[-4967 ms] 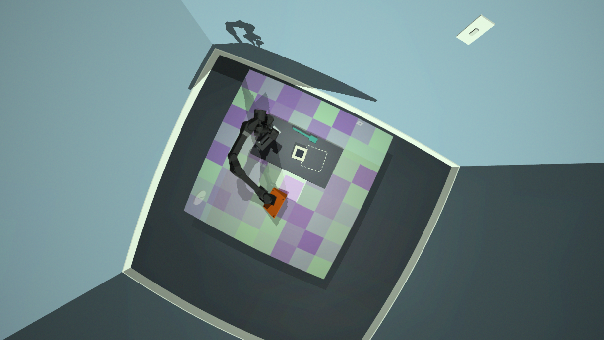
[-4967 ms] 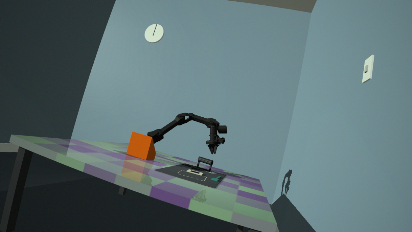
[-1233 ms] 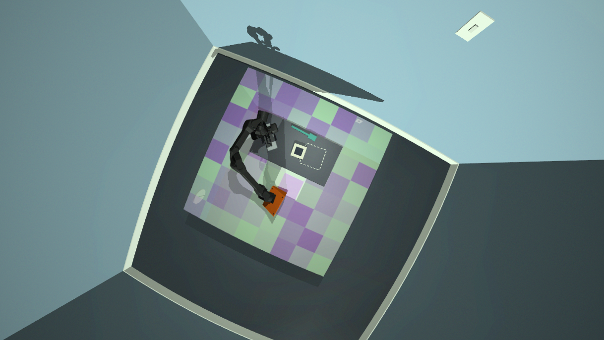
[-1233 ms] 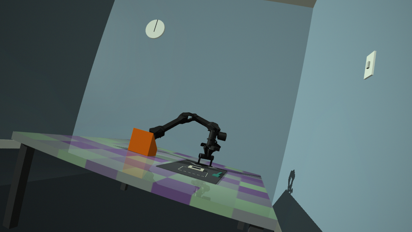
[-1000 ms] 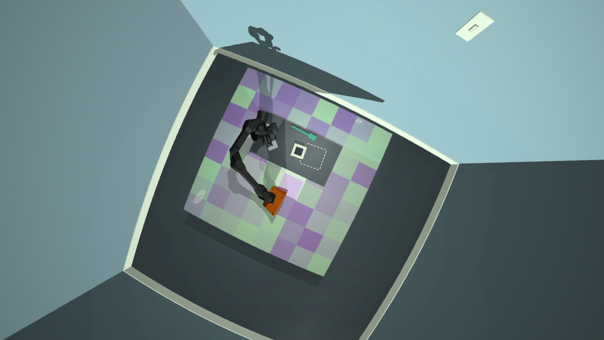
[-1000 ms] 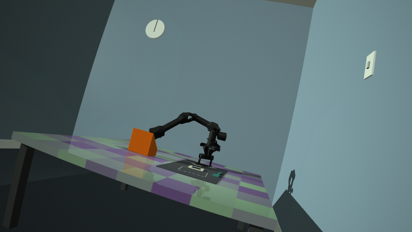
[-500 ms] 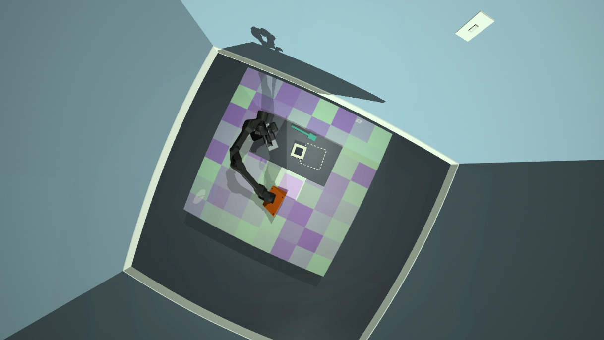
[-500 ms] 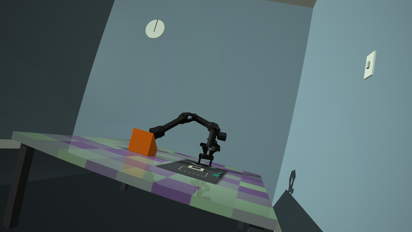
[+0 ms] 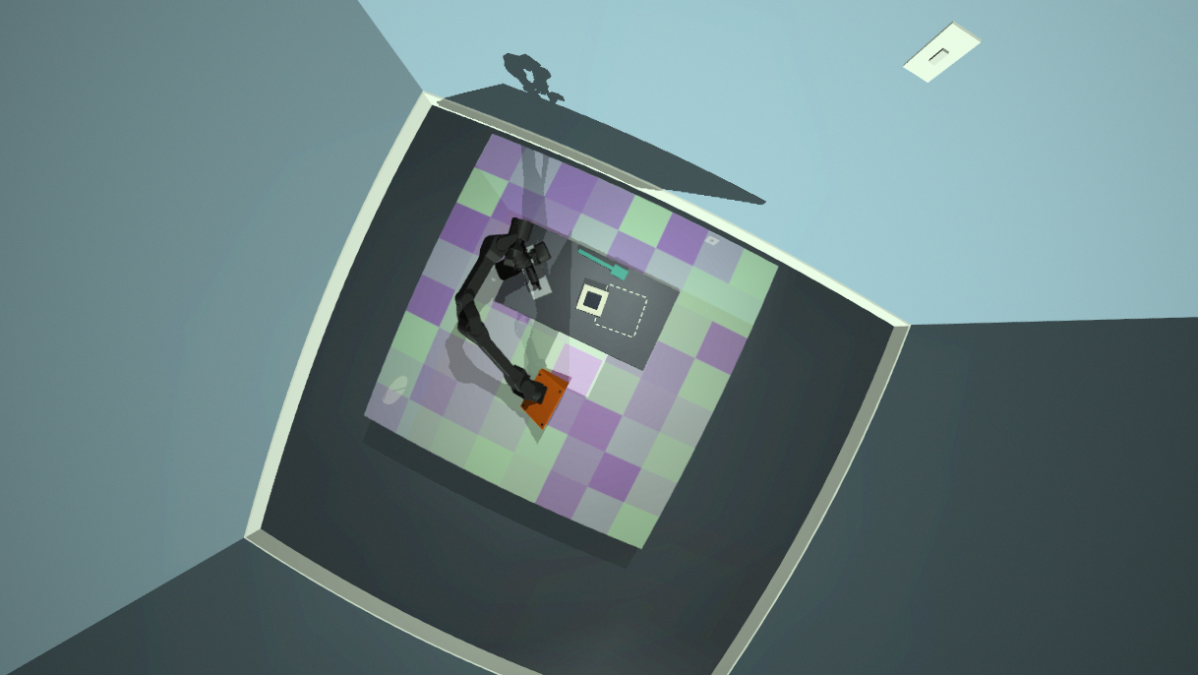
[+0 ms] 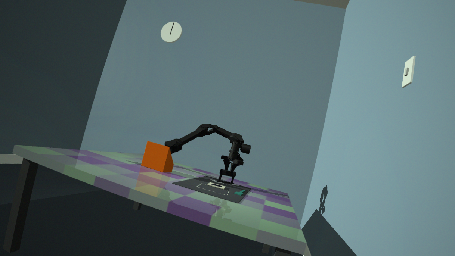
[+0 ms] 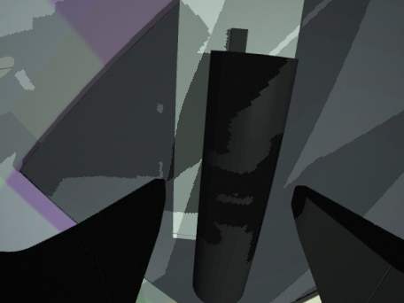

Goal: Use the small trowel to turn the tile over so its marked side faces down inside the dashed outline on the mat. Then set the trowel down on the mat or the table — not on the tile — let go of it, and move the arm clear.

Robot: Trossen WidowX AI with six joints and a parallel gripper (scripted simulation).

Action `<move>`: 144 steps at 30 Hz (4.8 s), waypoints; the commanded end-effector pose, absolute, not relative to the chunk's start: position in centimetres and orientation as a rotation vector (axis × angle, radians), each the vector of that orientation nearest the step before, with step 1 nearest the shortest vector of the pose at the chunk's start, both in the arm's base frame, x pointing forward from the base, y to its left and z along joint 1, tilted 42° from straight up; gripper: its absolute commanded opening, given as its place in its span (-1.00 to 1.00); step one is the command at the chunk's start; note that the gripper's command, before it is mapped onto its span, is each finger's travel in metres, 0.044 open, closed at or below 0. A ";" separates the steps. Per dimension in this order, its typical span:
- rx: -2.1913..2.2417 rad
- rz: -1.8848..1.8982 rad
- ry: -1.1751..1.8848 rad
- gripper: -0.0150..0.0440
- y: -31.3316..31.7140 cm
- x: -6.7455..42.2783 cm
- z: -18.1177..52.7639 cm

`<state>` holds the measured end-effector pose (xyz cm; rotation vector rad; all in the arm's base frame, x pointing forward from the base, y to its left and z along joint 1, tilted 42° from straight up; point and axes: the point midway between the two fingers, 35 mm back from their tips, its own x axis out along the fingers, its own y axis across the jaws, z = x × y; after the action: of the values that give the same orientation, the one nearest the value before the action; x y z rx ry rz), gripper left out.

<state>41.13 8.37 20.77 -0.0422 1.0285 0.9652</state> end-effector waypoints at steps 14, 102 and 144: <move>-0.008 0.936 1.038 0.42 6.0 40.3 22.3; -0.309 1.114 0.854 0.42 8.9 41.1 19.1; -0.518 0.864 0.896 0.53 7.2 39.1 20.7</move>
<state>39.42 6.68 21.26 -0.4683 0.8938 0.9427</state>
